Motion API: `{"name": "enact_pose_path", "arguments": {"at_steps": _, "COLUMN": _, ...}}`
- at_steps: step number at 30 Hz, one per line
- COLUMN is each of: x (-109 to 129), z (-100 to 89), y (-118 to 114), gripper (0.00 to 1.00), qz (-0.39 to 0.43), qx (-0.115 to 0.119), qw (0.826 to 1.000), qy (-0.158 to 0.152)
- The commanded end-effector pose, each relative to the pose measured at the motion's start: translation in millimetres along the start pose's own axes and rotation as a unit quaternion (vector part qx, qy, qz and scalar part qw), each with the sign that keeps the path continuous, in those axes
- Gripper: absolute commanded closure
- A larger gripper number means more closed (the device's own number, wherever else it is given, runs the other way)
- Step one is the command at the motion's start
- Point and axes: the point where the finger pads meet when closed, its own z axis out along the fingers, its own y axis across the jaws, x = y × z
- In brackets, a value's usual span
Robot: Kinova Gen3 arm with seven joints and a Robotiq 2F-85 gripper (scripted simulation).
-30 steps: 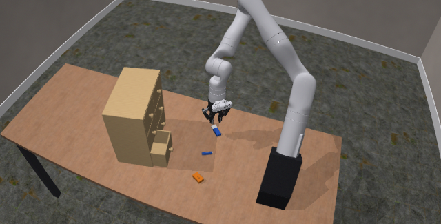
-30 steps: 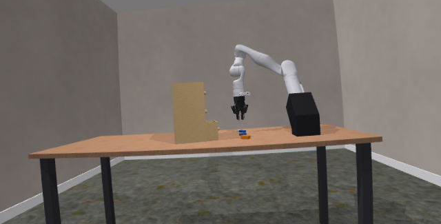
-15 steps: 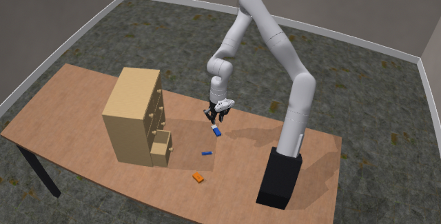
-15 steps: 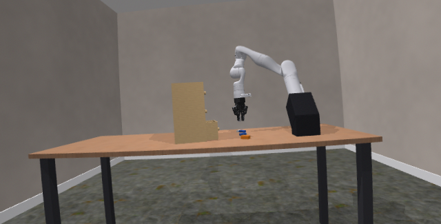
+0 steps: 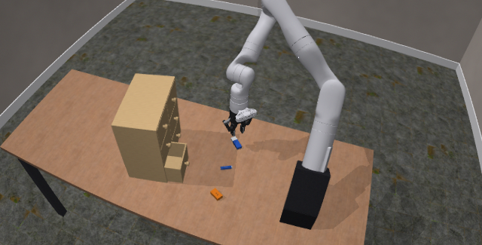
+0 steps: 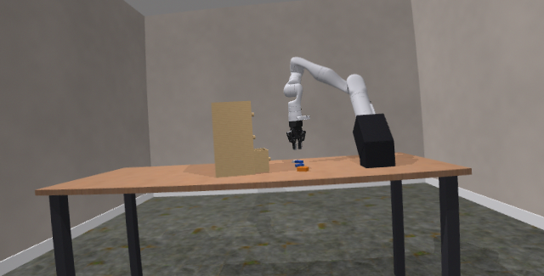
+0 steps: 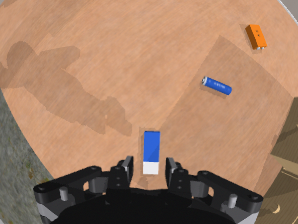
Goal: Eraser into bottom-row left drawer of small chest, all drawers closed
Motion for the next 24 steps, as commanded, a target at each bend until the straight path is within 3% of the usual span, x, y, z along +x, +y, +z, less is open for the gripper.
{"name": "enact_pose_path", "arguments": {"at_steps": 1, "x": -0.1, "z": -0.9, "y": 0.8, "gripper": 0.62, "qz": -0.006, "qx": -0.004, "qw": 1.000, "qy": 0.000}}
{"name": "enact_pose_path", "arguments": {"at_steps": 24, "x": -0.3, "z": 4.8, "y": 0.9, "gripper": 0.62, "qz": -0.006, "qx": -0.004, "qw": 1.000, "qy": 0.000}}
